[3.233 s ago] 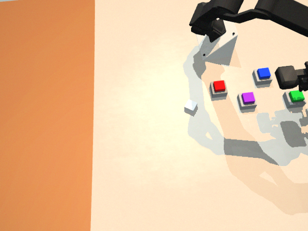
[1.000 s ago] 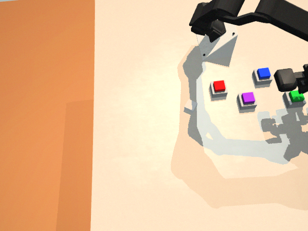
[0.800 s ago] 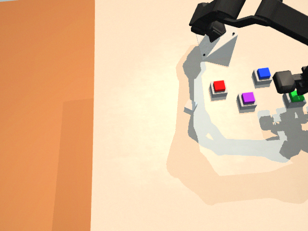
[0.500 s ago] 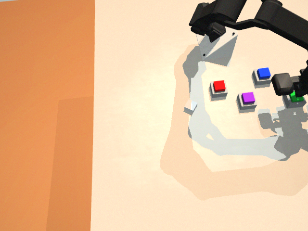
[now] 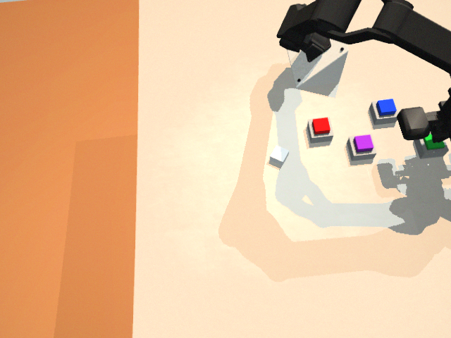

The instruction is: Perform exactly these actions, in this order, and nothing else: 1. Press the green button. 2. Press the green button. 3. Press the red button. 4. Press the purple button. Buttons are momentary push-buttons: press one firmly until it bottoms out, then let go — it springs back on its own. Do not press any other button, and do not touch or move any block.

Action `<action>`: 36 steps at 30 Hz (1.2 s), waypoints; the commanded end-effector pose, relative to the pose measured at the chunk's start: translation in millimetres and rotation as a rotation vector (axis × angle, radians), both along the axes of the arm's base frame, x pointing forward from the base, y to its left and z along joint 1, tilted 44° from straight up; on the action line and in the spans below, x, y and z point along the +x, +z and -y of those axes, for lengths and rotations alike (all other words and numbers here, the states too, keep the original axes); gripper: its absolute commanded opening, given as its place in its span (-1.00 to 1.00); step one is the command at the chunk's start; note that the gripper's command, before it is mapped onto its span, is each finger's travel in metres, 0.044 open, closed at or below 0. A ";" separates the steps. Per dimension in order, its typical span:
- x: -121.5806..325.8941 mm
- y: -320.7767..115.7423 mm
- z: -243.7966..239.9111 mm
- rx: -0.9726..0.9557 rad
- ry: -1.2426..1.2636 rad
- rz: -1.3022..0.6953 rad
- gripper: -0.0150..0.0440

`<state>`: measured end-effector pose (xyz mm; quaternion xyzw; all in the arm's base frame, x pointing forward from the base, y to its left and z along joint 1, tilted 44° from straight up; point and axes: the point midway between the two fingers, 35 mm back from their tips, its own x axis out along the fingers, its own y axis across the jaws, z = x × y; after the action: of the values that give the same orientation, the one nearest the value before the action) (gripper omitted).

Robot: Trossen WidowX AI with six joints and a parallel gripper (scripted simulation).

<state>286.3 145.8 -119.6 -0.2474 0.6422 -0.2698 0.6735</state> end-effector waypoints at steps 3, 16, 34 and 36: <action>-0.2 7.6 -6.9 -0.001 0.000 -0.002 -0.42; -3.2 67.7 -62.7 -0.003 0.001 -0.009 -0.42; -43.2 187.4 43.8 -0.010 0.002 -0.015 -0.42; -55.5 199.5 62.7 -0.013 0.001 -0.016 -0.42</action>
<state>251.3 114.6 62.9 -0.2454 0.6423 -0.2691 0.6744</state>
